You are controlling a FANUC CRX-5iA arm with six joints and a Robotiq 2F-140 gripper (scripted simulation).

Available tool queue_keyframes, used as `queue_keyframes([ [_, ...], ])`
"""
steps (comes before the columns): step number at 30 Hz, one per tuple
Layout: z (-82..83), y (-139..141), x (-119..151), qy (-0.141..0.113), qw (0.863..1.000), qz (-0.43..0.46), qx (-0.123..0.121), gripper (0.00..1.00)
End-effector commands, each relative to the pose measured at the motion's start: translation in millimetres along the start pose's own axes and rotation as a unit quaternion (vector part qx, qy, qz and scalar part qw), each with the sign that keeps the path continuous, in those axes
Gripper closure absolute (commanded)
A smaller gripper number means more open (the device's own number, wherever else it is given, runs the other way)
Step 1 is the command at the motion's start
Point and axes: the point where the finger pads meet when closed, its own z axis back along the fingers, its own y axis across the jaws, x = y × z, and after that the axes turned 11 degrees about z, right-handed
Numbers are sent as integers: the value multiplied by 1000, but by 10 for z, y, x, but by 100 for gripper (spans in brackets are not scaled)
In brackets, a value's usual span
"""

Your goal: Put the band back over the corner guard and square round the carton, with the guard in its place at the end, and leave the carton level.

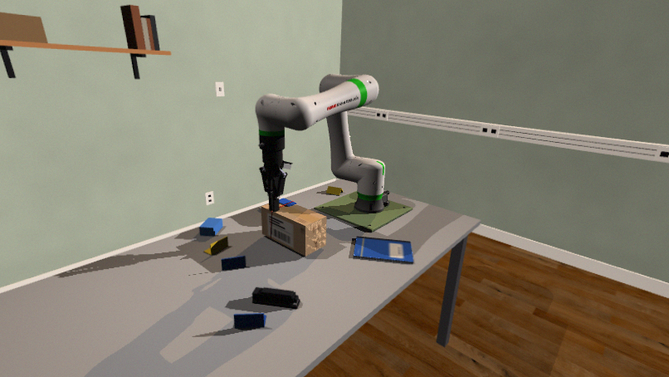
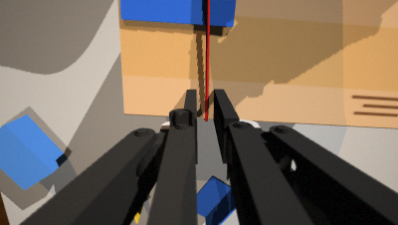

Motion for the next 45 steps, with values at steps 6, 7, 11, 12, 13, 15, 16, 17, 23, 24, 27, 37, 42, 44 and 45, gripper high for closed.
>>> queue_keyframes([
  [6,9,-3,3,-1,1000,0,0,82],
  [7,9,-3,3,-1,1000,0,0,82],
  [11,9,-3,3,-1,1000,0,0,82],
  [12,9,-3,3,-1,1000,0,0,90],
  [13,9,-3,3,-1,1000,0,0,90],
  [15,9,-3,3,-1,1000,0,0,90],
  [16,9,-3,3,-1,1000,0,0,90],
  [17,9,-3,3,-1,1000,0,0,90],
  [23,9,-3,3,-1,1000,0,0,90],
  [24,9,-3,3,-1,1000,0,0,90],
  [27,9,-3,3,-1,1000,0,0,90],
  [37,9,-3,3,-1,1000,0,0,90],
  [42,9,-3,3,-1,1000,0,0,90],
  [44,9,-3,3,-1,1000,0,0,90],
  [45,9,-3,3,-1,1000,0,0,90],
])
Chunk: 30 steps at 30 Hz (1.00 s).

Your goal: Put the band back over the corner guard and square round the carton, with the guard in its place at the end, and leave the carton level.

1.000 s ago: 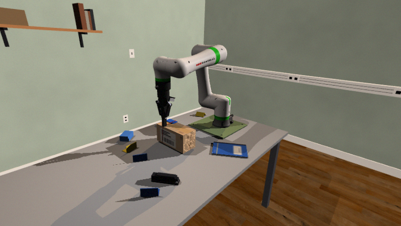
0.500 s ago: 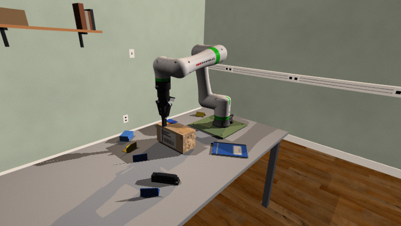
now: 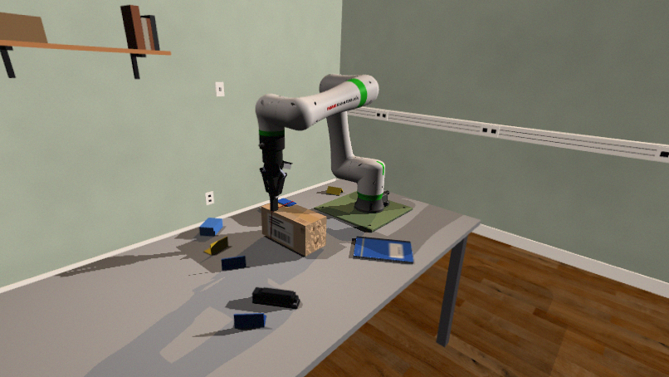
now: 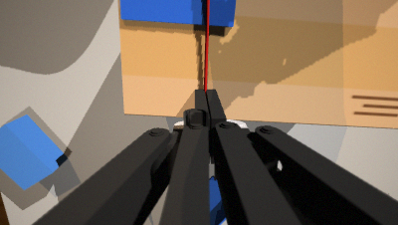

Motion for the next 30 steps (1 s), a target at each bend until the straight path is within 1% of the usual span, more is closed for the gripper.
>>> queue_keyframes([
  [1,9,-3,3,-1,1000,0,0,90],
  [16,29,-11,1,-1,1000,0,0,90],
  [30,29,-128,-31,-1,1000,0,0,90],
])
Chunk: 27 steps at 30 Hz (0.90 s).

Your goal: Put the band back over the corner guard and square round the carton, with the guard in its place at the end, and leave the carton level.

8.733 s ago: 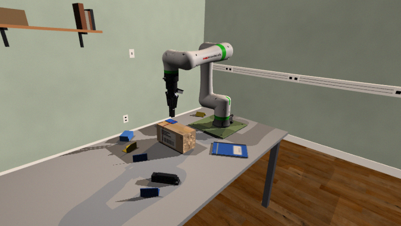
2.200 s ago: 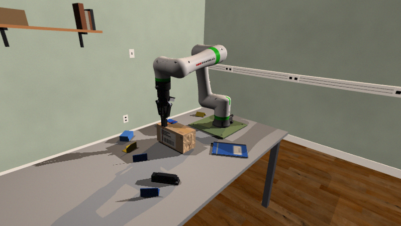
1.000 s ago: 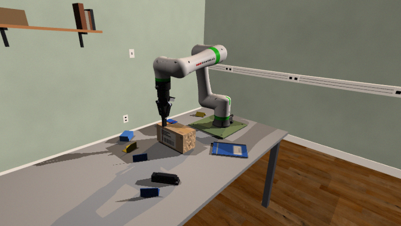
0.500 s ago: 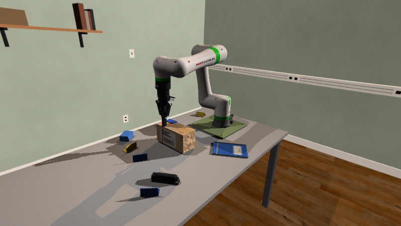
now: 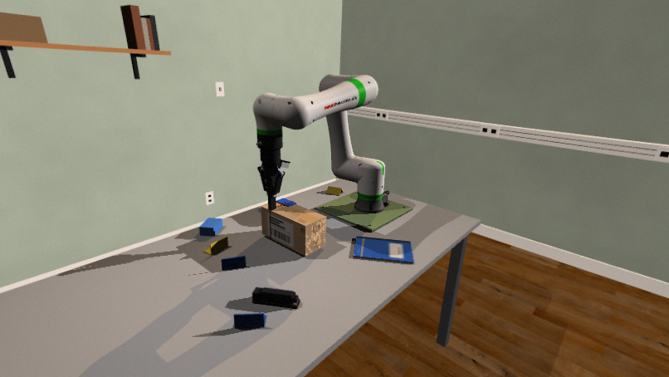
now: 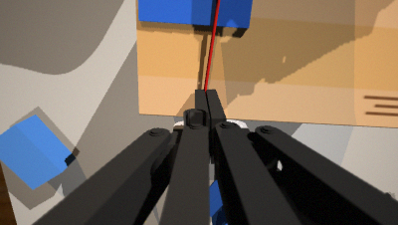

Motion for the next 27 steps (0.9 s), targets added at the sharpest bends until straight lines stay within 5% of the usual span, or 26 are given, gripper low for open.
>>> queue_keyframes([
  [1,10,-22,-2,-1,1000,0,-1,90],
  [27,10,-13,0,-1,1000,0,-1,90],
])
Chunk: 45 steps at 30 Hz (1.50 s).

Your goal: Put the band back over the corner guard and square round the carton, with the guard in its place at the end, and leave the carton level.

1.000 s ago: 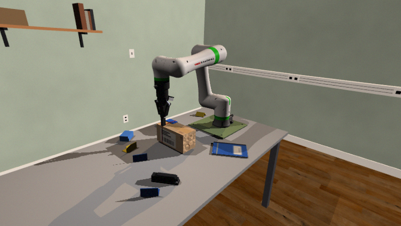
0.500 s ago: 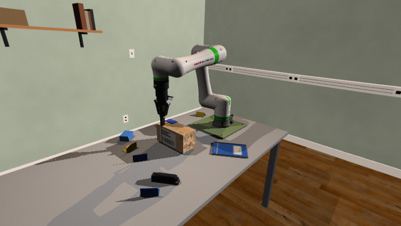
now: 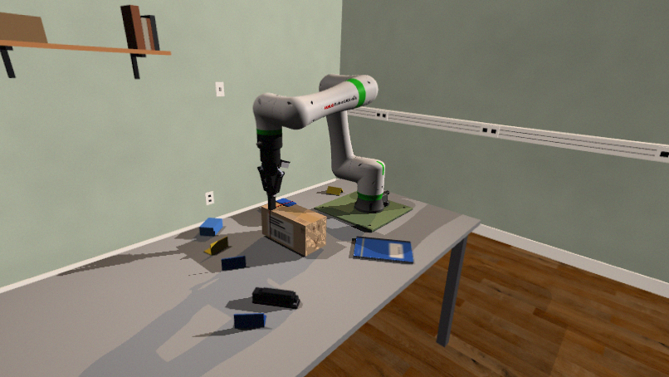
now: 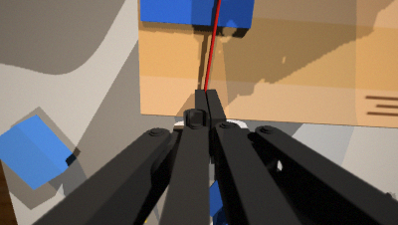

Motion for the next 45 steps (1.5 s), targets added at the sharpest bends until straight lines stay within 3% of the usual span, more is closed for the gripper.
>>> queue_keyframes([
  [1,10,-1,4,-1,1000,0,-1,90],
  [10,10,-1,4,-1,1000,0,-1,90],
  [11,10,-1,4,-1,1000,0,-1,82],
  [45,10,-1,4,-1,1000,0,-1,82],
])
